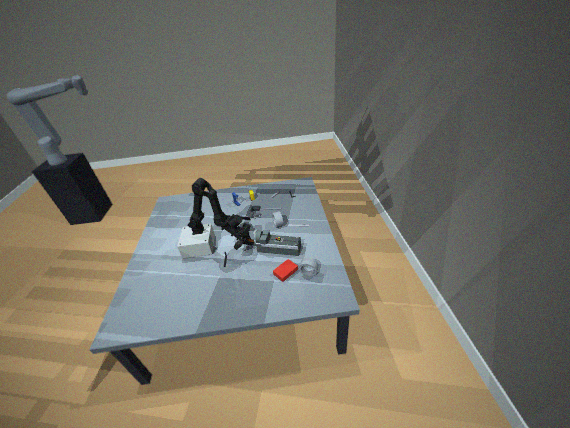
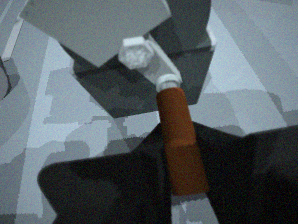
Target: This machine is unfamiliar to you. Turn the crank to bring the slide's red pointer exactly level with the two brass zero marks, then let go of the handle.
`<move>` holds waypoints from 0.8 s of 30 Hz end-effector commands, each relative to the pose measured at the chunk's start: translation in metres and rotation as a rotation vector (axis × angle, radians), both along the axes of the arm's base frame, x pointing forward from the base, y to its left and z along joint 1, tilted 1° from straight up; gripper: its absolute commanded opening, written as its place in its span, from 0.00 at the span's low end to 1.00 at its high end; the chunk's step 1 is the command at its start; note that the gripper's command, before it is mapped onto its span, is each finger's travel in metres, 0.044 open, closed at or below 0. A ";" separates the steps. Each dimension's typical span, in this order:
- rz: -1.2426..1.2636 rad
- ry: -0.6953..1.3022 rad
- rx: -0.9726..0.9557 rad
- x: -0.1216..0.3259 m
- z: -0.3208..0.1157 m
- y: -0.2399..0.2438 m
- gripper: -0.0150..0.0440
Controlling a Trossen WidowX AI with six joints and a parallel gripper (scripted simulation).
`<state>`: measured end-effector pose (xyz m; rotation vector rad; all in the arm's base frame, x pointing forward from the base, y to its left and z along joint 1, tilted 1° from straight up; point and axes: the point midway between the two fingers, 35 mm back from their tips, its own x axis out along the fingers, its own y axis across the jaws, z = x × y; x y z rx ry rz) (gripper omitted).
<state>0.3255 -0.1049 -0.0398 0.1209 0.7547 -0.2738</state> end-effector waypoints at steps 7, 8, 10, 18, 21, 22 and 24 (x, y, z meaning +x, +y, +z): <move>0.000 0.000 0.000 0.000 0.000 0.000 0.52; 0.000 0.000 0.000 0.000 0.000 0.000 0.57; 0.000 0.000 0.000 0.000 0.000 0.000 0.65; 0.000 0.000 0.000 0.000 0.000 0.000 1.00; 0.000 -0.001 -0.001 0.000 0.004 0.000 1.00; 0.001 -0.002 -0.002 0.001 0.007 -0.001 1.00; 0.002 -0.003 -0.004 0.001 0.012 -0.001 1.00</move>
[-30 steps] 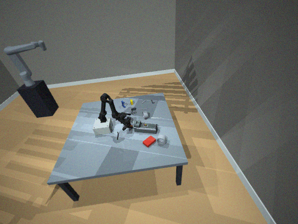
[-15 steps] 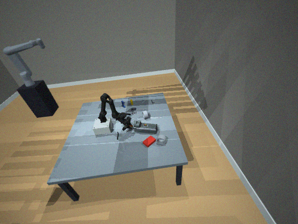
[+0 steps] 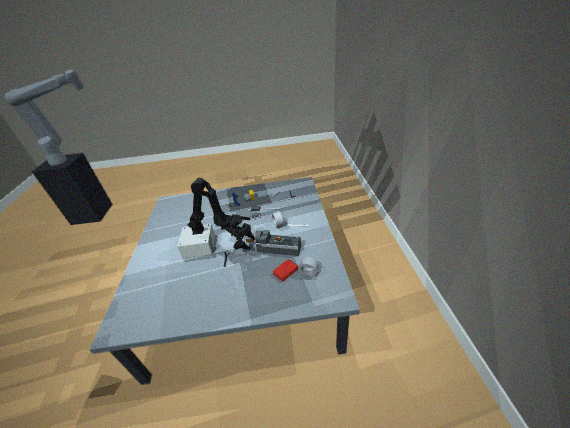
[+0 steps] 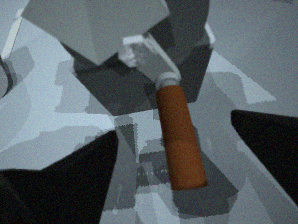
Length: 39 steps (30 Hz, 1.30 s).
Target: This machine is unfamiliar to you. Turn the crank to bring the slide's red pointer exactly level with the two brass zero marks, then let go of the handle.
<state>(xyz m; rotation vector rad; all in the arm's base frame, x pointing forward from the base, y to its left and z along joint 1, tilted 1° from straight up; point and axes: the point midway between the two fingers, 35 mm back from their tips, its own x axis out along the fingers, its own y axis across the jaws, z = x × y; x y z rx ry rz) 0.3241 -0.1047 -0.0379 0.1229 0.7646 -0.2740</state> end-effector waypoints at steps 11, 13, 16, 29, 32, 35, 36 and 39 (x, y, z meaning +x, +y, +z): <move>0.002 -0.012 -0.007 0.002 0.038 -0.002 1.00; 0.002 -0.012 -0.005 0.002 0.043 -0.001 1.00; 0.001 -0.011 -0.004 0.002 0.046 -0.001 1.00; 0.000 -0.007 -0.004 0.007 0.127 -0.005 1.00; 0.000 -0.005 -0.004 0.003 0.148 -0.004 1.00; -0.001 -0.004 -0.004 -0.002 0.164 -0.002 1.00; -0.001 -0.004 -0.004 -0.002 0.164 -0.002 1.00; 0.007 0.002 -0.010 0.004 0.167 -0.004 1.00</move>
